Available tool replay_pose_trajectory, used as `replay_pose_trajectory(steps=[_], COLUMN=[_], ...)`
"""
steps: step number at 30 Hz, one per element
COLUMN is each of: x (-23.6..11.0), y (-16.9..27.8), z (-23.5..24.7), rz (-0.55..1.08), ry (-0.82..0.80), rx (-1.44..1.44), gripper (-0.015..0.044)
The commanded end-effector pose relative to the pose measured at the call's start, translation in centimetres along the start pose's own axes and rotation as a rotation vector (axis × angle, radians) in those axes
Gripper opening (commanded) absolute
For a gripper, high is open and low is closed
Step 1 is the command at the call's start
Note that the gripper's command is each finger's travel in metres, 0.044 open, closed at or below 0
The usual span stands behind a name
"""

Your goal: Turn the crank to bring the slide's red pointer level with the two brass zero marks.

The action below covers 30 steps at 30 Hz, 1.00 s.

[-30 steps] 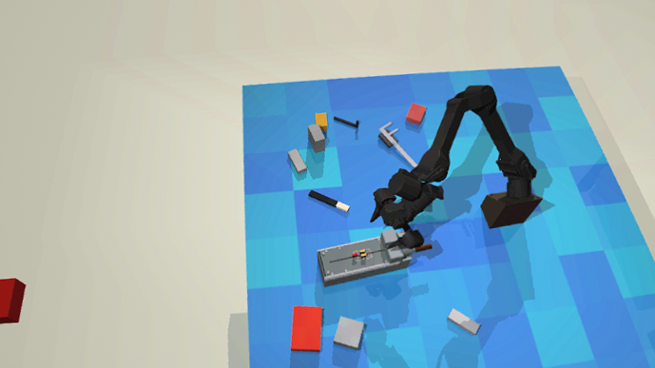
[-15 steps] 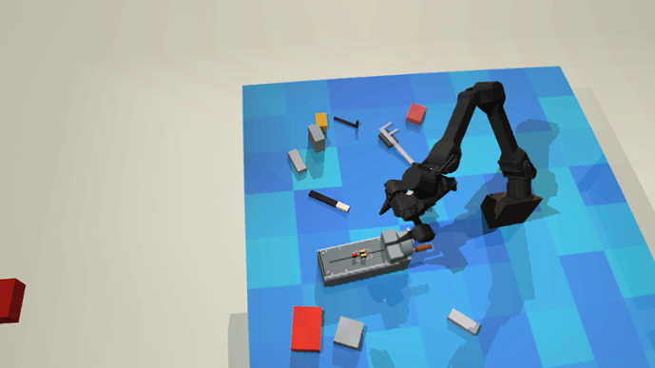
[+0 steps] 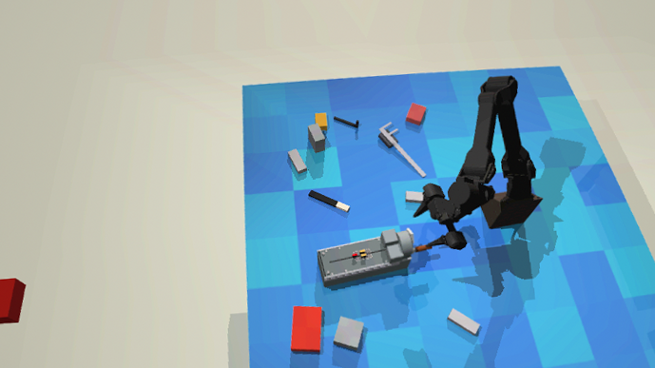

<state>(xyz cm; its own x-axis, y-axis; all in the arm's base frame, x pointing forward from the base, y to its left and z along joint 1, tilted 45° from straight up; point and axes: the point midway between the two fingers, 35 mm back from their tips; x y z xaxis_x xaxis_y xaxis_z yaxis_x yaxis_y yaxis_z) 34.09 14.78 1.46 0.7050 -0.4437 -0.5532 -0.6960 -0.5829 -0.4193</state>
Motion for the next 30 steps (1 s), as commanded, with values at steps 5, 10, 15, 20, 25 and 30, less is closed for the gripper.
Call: replay_pose_trajectory(steps=[5, 10, 15, 20, 25, 30], x=[-1.2, -0.3, 1.4, 2.9, 4.3, 5.4], y=[1.7, 2.3, 3.6, 4.9, 6.4, 7.8], z=[0.2, 0.4, 0.7, 0.8, 0.8, 0.5], rz=[-0.027, -0.025, -0.023, -0.022, -0.024, -0.026], ry=[0.024, 0.023, 0.021, 0.021, 0.023, 0.026], rx=[0.043, 0.044, 0.044, 0.044, 0.043, 0.042], gripper=[0.0440, 0.0440, 0.0440, 0.0440, 0.0440, 0.0440])
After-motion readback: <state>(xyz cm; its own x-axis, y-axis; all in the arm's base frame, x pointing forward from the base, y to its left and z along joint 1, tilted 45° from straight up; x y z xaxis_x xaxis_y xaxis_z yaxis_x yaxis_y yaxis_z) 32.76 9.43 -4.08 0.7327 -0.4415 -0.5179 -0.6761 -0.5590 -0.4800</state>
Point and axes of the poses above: the point midway between the two fingers, 35 mm back from their tips, its own x axis out along the fingers, its own z axis across the jaws, y = z × x, and after that the axes turned 2 degrees about -x, right-handed
